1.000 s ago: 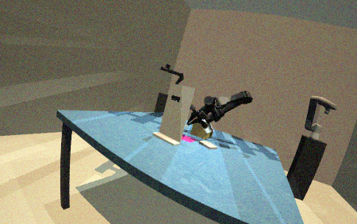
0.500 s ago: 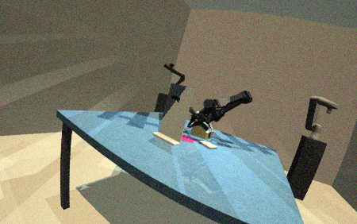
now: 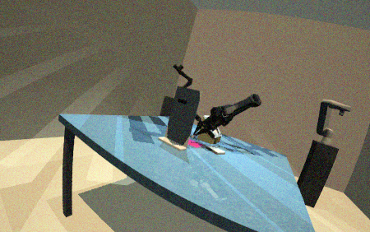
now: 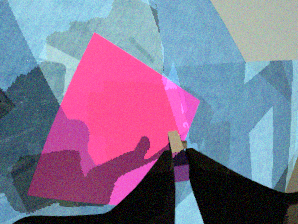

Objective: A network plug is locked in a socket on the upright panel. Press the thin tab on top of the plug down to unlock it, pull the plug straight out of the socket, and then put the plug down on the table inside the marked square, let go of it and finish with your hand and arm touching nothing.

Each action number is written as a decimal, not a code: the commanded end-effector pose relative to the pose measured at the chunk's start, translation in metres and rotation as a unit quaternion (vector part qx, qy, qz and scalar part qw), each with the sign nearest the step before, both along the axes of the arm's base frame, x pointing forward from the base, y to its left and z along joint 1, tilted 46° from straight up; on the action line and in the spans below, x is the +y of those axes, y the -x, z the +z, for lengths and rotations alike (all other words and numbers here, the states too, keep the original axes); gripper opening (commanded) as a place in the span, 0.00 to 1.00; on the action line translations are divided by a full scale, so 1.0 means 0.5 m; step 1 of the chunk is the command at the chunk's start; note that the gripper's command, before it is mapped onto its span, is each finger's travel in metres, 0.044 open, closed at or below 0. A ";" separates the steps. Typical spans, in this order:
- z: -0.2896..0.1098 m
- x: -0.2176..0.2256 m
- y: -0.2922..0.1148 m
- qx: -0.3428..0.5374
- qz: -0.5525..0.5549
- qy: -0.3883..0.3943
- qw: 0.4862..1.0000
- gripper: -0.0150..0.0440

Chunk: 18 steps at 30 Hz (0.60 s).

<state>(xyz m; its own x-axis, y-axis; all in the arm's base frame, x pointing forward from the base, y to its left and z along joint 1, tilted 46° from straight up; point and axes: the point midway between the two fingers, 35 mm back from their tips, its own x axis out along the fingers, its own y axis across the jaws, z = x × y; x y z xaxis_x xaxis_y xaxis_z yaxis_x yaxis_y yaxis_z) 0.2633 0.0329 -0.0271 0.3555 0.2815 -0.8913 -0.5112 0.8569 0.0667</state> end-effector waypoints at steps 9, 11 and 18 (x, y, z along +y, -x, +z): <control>-0.028 0.025 0.005 0.003 -0.002 0.001 1.000 0.25; -0.031 0.030 0.006 0.003 -0.002 0.000 1.000 0.25; -0.044 0.044 0.009 0.003 -0.002 0.000 1.000 0.25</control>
<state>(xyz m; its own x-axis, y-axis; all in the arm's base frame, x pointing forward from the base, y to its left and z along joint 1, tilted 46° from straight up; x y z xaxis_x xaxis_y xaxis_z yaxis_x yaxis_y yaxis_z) 0.2608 0.0521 -0.0444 0.3562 0.2843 -0.8901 -0.5111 0.8567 0.0691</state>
